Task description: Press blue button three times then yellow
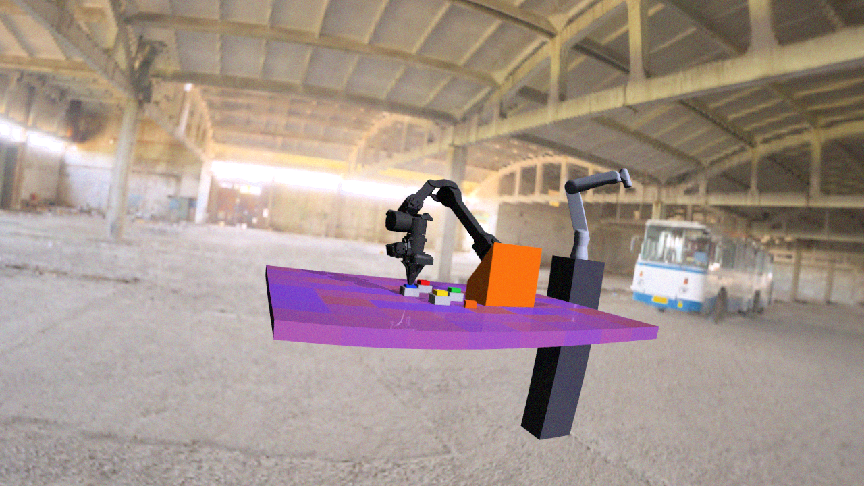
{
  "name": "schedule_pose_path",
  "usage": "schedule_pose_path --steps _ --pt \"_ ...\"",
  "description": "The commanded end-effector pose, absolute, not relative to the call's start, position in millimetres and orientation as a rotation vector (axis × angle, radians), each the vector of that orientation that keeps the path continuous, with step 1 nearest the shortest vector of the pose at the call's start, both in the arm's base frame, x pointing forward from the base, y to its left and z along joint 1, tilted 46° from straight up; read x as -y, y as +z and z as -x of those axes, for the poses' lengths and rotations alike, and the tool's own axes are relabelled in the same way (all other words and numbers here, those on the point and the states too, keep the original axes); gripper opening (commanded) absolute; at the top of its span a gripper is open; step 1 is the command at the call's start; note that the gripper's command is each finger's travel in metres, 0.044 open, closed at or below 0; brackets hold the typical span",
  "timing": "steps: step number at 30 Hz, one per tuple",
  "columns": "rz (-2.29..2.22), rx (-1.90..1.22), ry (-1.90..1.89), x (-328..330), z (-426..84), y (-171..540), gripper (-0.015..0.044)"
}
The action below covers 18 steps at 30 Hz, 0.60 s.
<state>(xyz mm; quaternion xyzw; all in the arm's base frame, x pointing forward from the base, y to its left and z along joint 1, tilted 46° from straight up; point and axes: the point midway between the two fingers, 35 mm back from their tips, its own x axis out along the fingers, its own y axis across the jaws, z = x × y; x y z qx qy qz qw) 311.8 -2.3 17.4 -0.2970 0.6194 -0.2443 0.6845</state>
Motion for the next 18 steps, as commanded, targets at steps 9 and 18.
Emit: schedule_pose_path --steps 9,18 --pt "0.668 -1.39 -0.544 -28 -308 46 0.002" --pt "0.667 -1.391 -0.543 -64 -301 82 0.002"
